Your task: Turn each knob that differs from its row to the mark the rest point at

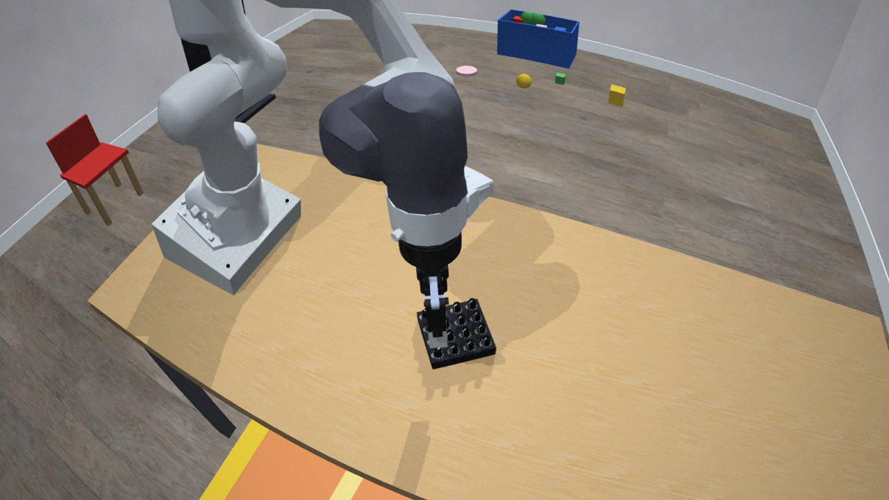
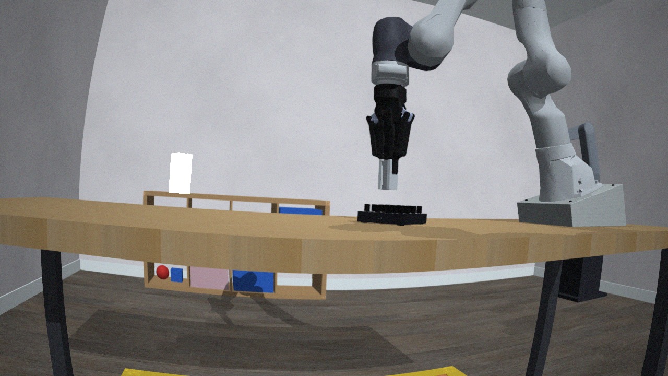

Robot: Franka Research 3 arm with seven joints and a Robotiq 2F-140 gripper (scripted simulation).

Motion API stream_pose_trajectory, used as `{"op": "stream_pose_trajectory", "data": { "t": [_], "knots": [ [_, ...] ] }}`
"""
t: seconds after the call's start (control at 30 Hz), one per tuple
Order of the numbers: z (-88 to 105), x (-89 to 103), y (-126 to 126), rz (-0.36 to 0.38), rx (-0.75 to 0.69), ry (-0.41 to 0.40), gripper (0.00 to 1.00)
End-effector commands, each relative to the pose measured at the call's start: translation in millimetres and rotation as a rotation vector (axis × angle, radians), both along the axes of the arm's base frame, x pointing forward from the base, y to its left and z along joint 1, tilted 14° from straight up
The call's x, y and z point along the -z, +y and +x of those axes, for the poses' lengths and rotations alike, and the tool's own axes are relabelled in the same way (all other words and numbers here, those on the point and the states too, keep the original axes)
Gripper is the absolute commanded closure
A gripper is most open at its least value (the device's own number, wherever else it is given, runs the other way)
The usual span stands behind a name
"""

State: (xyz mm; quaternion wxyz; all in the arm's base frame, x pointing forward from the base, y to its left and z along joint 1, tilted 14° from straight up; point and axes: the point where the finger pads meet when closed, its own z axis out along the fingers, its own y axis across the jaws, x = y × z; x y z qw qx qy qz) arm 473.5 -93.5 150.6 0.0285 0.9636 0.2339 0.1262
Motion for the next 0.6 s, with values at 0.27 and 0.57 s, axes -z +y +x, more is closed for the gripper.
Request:
{"op": "stream_pose_trajectory", "data": {
  "t": [0.27, 0.57],
  "knots": [
    [-1.1, -2.0, 0.8, 0.061, 0.273, 0.005, 0.88],
    [-1.2, -3.3, 0.6, 0.095, 0.402, 0.005, 0.88]
  ]
}}
